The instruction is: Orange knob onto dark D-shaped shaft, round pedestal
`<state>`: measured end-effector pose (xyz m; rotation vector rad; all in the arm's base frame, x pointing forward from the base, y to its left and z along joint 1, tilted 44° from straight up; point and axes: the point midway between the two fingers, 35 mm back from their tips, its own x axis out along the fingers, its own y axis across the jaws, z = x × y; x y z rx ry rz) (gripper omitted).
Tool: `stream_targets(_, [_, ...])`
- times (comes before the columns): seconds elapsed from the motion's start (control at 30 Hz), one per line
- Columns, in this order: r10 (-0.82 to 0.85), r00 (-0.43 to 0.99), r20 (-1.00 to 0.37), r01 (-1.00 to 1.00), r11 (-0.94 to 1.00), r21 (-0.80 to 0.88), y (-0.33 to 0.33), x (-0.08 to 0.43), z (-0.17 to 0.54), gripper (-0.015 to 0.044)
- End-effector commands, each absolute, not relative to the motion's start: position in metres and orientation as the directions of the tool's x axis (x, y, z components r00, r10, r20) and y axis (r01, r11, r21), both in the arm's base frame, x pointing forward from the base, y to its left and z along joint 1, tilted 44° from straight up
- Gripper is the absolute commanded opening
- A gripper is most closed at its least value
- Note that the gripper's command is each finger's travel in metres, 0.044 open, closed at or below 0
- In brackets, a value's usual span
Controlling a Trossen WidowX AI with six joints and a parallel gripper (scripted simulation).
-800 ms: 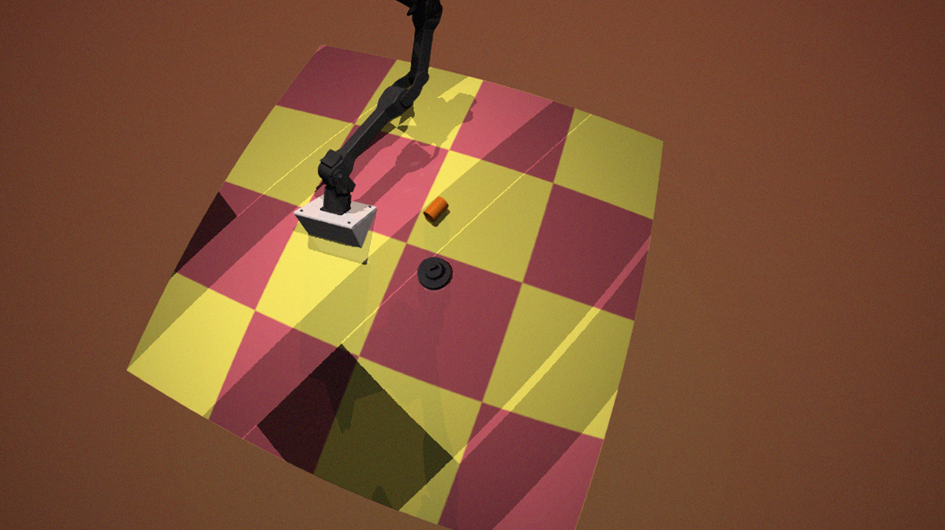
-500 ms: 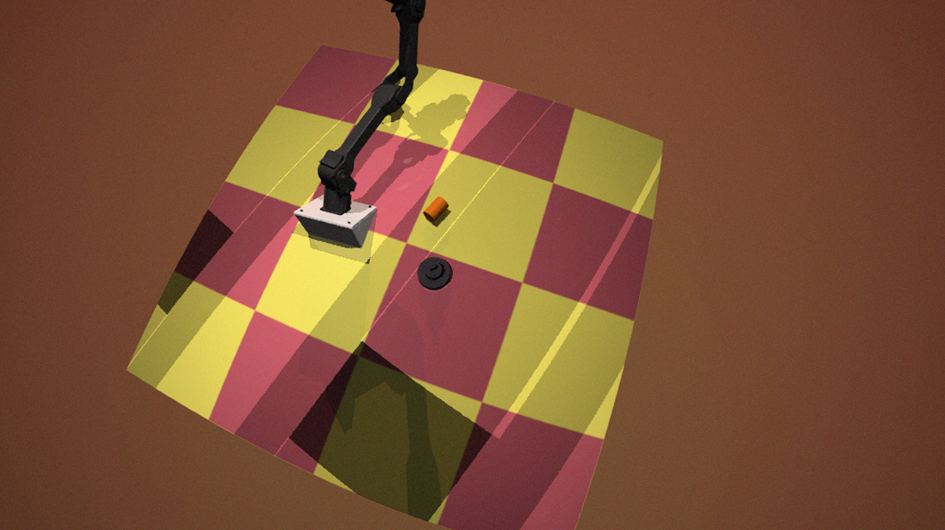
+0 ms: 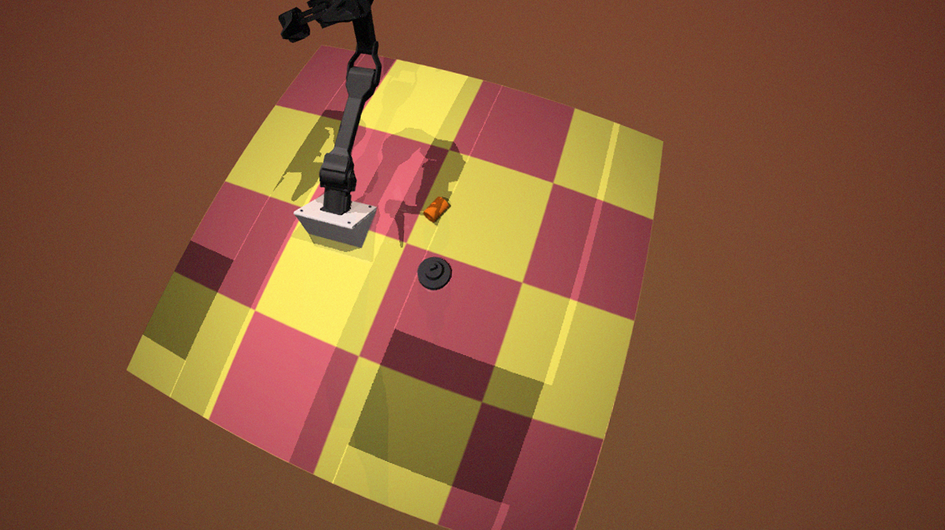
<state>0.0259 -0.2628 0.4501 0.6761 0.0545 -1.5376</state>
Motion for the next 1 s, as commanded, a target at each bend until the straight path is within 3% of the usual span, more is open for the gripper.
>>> stream_targets(0.0, [-0.771, 0.258, -0.582, 0.883, -0.055, 0.465, -0.277, 0.081, 0.399, 0.044])
stream_targets(0.2, [-0.459, 0.463, -0.758, 0.826, -0.087, 0.557, -0.261, 0.169, 0.315, 0.044])
stream_targets(0.4, [-0.068, 0.507, -0.859, 0.836, -0.202, 0.51, -0.2, 0.238, 0.235, 0.044])
stream_targets(0.57, [0.257, 0.413, -0.874, 0.896, -0.284, 0.34, -0.125, 0.271, 0.174, 0.044])
stream_targets(0.77, [0.576, 0.159, -0.802, 0.957, -0.291, -0.019, -0.02, 0.273, 0.112, 0.044])
stream_targets(0.87, [0.677, 0.022, -0.736, 0.937, -0.271, -0.221, 0.024, 0.256, 0.093, 0.044])
stream_targets(0.97, [0.694, -0.007, -0.72, 0.927, -0.265, -0.265, 0.032, 0.249, 0.089, 0.044])
